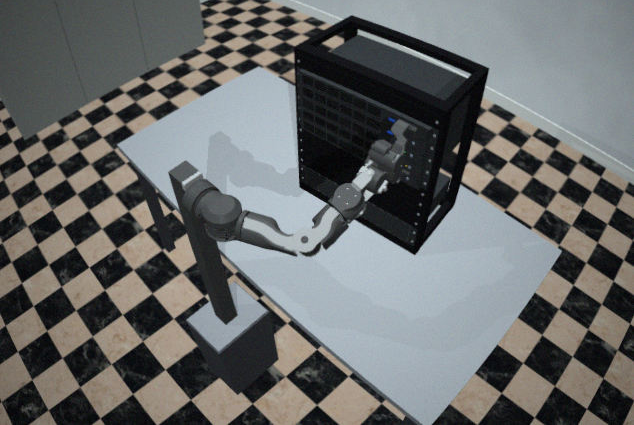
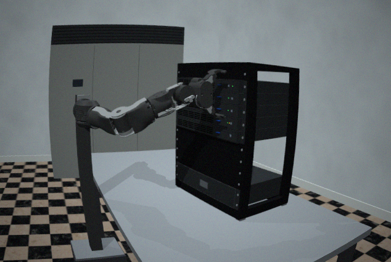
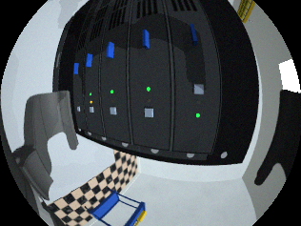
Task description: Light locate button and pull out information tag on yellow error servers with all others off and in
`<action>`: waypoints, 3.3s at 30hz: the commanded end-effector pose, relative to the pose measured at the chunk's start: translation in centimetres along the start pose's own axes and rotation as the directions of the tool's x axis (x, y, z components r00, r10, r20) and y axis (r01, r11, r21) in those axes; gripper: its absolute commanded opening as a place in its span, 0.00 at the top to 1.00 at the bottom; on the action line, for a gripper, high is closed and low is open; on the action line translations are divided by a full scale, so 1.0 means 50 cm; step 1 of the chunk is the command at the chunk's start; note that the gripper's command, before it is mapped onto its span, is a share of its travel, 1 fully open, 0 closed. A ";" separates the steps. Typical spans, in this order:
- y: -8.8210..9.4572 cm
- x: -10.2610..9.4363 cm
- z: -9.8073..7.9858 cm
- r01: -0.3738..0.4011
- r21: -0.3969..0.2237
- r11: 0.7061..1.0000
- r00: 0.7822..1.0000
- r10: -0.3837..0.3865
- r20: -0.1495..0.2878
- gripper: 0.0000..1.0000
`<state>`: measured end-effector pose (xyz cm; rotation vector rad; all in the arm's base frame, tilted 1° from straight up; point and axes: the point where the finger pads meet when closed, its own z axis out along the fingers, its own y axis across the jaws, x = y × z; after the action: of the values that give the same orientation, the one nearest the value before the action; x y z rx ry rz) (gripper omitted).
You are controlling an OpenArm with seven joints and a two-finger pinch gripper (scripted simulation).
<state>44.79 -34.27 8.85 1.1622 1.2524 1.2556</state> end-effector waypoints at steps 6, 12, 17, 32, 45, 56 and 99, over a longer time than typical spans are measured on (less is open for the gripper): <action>-0.001 0.002 0.000 0.003 0.006 1.000 1.000 -0.003 -0.003 0.00; -0.001 0.002 0.000 0.003 0.006 1.000 1.000 -0.003 -0.003 0.00; -0.001 0.002 0.000 0.003 0.006 1.000 1.000 -0.003 -0.003 0.00; -0.001 0.002 0.000 0.003 0.006 1.000 1.000 -0.003 -0.003 0.00; -0.001 0.002 0.000 0.003 0.006 1.000 1.000 -0.003 -0.003 0.00; -0.001 0.002 0.000 0.003 0.006 1.000 1.000 -0.003 -0.003 0.00; 0.085 0.003 0.001 0.004 0.006 1.000 1.000 -0.004 -0.003 0.00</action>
<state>44.79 -34.14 13.13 1.1627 1.2540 1.2551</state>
